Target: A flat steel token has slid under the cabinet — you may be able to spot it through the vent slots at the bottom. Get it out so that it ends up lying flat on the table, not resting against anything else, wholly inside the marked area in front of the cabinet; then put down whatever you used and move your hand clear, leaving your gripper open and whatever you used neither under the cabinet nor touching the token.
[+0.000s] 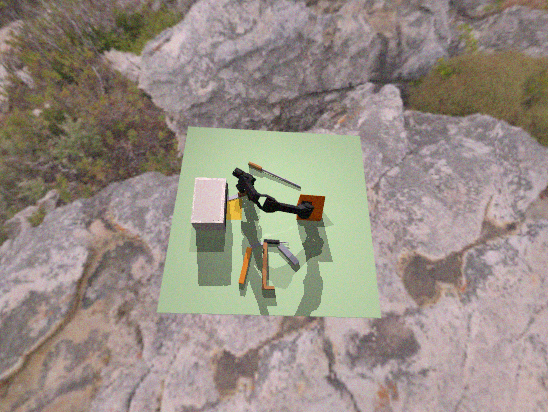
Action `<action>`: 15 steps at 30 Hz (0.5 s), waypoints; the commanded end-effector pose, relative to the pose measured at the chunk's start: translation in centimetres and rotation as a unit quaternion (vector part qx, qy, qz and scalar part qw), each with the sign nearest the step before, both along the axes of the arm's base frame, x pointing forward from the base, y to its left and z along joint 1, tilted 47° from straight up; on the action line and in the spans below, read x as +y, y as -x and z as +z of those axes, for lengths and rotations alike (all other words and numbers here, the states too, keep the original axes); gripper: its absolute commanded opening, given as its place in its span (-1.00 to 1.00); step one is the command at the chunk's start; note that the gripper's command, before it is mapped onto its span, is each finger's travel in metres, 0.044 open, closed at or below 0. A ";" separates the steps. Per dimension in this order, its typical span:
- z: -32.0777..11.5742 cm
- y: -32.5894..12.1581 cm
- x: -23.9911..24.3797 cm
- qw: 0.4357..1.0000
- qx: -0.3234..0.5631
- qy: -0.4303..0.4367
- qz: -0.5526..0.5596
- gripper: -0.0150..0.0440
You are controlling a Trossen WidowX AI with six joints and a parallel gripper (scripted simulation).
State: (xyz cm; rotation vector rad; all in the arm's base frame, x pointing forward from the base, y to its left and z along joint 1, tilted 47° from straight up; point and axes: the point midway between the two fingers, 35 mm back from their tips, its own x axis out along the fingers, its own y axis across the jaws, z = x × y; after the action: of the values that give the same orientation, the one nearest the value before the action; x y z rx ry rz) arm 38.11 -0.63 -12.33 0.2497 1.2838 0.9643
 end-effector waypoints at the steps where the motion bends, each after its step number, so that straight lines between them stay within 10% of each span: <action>1: 0.4 0.3 0.6 1.000 -0.001 -0.004 0.001 -0.49; 15: 1.4 0.9 1.4 1.000 -0.001 -0.004 0.001 -0.49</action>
State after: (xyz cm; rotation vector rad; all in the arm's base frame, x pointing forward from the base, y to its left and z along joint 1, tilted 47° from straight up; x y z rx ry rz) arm 37.38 0.31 -11.34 0.2510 1.2844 0.9643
